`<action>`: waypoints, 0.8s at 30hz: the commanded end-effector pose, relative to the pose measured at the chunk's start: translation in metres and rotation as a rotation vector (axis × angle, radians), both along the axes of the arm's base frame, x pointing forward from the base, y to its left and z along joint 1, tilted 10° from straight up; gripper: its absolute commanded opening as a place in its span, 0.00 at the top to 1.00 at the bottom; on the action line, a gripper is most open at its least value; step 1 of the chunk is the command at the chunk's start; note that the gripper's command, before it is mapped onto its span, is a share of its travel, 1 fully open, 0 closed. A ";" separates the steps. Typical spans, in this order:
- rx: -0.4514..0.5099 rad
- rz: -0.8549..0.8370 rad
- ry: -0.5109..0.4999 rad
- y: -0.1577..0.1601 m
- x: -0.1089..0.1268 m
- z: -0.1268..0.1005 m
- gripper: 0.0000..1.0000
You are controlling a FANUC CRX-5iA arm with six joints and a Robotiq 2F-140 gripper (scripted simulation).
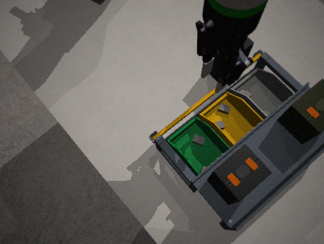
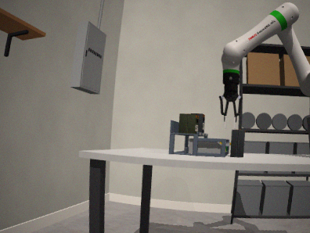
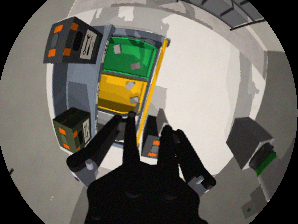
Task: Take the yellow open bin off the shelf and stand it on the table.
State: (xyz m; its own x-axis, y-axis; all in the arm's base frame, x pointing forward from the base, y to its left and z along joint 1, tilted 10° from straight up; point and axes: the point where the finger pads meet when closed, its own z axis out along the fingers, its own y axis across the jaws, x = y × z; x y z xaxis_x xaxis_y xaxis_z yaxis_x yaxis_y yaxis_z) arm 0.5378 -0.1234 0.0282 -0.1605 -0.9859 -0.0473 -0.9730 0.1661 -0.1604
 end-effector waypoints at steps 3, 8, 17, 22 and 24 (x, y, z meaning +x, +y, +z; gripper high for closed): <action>0.000 0.000 0.000 0.001 0.003 -0.018 0.72; 0.000 0.000 0.000 0.001 0.005 -0.029 0.72; 0.000 0.000 0.000 0.001 0.005 -0.029 0.72; 0.000 0.000 0.000 0.002 0.013 -0.074 0.72; 0.000 0.000 0.000 0.002 0.013 -0.074 0.72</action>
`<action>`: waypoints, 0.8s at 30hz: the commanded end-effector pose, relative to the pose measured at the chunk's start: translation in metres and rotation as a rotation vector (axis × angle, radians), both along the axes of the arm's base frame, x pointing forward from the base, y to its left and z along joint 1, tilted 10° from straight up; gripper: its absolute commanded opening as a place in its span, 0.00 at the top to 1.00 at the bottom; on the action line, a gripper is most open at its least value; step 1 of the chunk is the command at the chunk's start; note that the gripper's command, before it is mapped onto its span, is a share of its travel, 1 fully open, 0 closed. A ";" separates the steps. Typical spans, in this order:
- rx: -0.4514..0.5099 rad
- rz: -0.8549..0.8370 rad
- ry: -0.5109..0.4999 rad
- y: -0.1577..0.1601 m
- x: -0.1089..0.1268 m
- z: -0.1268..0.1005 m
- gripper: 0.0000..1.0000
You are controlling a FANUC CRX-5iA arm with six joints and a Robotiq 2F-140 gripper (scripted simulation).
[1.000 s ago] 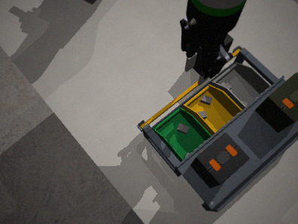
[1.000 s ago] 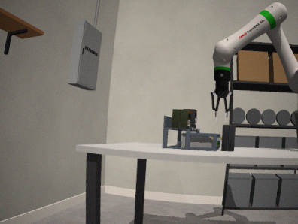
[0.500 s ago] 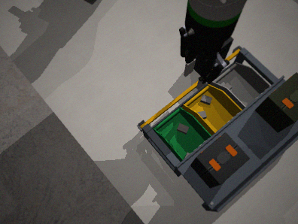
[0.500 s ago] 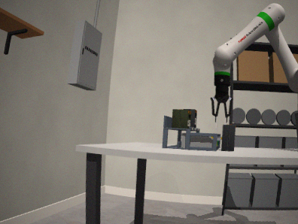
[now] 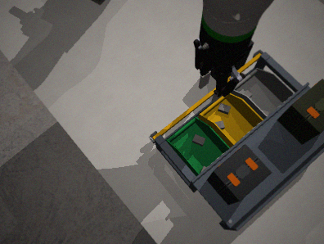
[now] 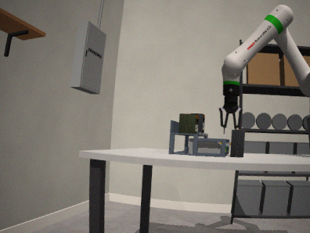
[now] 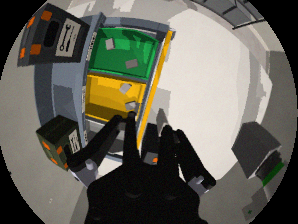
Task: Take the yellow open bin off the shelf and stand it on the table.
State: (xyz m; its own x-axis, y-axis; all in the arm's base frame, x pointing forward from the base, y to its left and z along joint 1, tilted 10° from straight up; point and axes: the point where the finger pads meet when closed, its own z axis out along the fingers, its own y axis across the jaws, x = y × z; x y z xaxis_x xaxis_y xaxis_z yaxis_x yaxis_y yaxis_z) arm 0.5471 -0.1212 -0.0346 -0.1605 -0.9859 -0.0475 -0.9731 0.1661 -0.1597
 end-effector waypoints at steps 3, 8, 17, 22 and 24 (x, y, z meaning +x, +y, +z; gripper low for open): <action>0.000 0.000 -0.001 0.000 0.003 -0.011 0.72; 0.000 0.000 -0.001 0.000 0.003 -0.011 0.72; 0.000 0.000 -0.001 0.000 0.002 -0.006 0.72; 0.000 0.000 -0.001 0.000 0.002 -0.006 0.72; 0.000 0.000 -0.001 0.000 0.002 -0.006 0.72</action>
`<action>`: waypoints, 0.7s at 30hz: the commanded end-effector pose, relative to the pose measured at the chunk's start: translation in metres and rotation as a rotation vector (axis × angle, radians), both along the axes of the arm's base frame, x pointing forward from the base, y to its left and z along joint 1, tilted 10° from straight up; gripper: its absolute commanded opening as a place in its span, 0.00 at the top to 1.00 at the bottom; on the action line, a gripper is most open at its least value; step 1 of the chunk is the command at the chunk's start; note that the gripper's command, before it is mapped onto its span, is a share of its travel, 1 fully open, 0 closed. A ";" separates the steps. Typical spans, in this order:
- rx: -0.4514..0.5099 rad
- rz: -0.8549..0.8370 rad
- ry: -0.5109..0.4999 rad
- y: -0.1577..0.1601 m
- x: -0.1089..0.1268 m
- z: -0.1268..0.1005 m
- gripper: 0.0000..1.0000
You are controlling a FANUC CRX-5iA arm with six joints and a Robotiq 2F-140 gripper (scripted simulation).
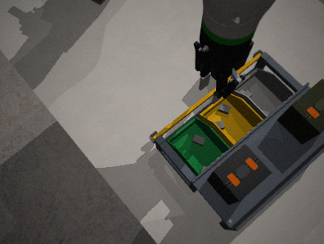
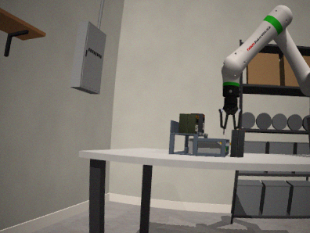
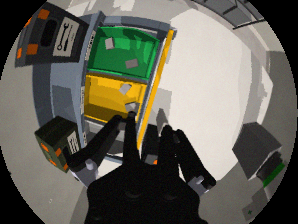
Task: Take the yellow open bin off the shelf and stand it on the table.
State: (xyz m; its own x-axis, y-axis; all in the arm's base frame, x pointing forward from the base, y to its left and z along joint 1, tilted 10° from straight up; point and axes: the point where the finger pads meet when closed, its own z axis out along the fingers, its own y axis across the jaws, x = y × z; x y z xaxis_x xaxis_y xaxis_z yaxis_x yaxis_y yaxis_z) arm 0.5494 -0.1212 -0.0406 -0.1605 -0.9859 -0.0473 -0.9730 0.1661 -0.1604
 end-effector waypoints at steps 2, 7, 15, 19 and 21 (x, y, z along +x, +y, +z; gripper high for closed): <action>0.000 0.000 0.000 0.000 0.000 0.000 0.72; 0.000 0.000 0.000 0.000 0.000 0.003 0.72; 0.000 0.000 0.000 0.000 -0.001 0.004 0.72; 0.000 0.000 0.000 0.000 -0.001 0.004 0.72; 0.000 0.000 0.000 0.000 -0.001 0.005 0.72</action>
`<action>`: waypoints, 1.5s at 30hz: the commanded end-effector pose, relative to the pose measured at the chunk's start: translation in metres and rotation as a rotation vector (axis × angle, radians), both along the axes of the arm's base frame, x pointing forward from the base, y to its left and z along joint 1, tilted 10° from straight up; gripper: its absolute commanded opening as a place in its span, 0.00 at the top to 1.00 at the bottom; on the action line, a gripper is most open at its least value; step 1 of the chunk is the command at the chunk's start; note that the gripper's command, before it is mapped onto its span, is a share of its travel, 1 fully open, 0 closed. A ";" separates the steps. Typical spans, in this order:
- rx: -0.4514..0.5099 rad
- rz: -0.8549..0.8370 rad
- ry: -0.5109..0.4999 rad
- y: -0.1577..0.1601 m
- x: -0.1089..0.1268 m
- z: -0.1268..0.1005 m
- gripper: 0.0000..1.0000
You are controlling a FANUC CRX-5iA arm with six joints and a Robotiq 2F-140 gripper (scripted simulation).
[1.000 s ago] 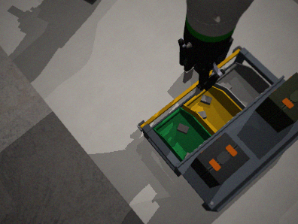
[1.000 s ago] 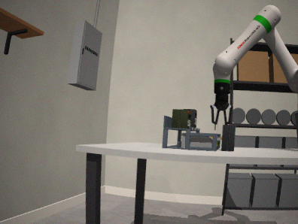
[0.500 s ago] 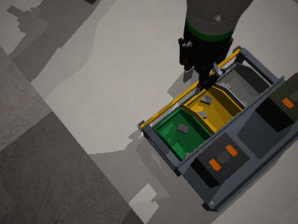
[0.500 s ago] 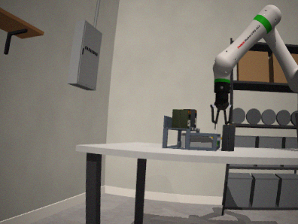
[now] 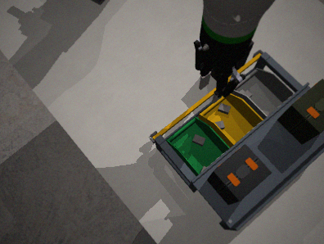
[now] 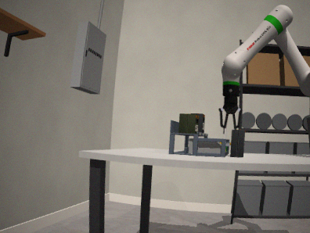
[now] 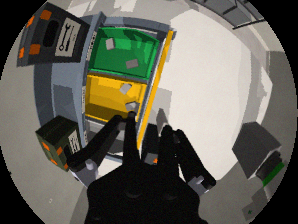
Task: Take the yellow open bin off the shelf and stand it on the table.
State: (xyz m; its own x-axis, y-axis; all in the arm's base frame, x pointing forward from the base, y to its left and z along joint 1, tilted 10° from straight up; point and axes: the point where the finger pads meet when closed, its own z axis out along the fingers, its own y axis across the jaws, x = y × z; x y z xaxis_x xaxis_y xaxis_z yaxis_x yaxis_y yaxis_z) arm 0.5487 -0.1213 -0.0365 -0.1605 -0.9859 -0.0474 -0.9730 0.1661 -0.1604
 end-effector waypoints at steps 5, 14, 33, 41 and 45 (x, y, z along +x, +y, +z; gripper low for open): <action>0.000 0.000 0.000 0.000 0.000 0.002 0.72; 0.000 0.000 0.000 0.000 0.000 0.002 0.72; 0.000 0.000 0.000 0.000 0.000 0.003 0.72; 0.000 0.000 0.000 0.000 0.001 -0.007 0.72; 0.000 0.000 0.000 0.000 0.001 -0.007 0.72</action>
State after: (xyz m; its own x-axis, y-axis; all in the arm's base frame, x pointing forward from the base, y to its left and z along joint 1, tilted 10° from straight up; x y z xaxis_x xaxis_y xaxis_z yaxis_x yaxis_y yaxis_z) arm 0.5499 -0.1212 -0.0433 -0.1605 -0.9859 -0.0474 -0.9730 0.1661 -0.1604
